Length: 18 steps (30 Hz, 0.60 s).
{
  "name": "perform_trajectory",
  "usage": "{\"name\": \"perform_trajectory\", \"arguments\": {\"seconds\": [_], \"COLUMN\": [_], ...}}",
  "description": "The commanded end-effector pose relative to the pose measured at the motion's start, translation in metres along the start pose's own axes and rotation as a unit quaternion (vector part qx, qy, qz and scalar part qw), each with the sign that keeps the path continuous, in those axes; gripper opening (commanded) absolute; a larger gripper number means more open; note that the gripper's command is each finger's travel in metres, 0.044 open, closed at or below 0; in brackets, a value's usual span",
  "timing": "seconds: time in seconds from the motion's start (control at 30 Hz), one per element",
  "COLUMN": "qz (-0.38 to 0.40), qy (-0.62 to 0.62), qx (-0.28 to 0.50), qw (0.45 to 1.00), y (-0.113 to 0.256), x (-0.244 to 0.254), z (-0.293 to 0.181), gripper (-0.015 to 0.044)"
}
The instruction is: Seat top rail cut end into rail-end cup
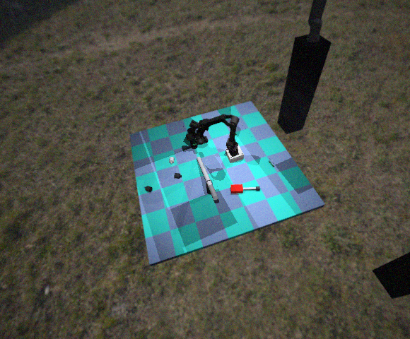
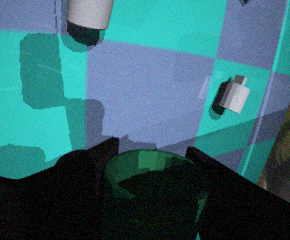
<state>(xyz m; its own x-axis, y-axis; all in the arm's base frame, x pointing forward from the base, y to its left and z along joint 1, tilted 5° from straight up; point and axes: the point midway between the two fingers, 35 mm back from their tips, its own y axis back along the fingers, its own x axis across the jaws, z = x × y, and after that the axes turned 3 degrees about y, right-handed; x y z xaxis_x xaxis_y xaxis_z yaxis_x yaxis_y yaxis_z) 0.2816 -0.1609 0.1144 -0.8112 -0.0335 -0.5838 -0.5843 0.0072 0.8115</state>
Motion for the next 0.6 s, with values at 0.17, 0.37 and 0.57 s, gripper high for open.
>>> {"name": "perform_trajectory", "arguments": {"seconds": [0.17, 0.37, 0.57], "qz": [0.0, 0.0, 0.0], "qy": [-0.004, -0.004, -0.004], "qx": [0.002, 0.002, 0.002], "qw": [1.0, 1.0, 1.0], "y": [-0.0003, -0.0003, -0.0003], "x": [-0.0007, -0.0007, -0.0007], "z": [0.0, 0.0, 0.0], "gripper": [0.0, 0.0, 0.0131]}}
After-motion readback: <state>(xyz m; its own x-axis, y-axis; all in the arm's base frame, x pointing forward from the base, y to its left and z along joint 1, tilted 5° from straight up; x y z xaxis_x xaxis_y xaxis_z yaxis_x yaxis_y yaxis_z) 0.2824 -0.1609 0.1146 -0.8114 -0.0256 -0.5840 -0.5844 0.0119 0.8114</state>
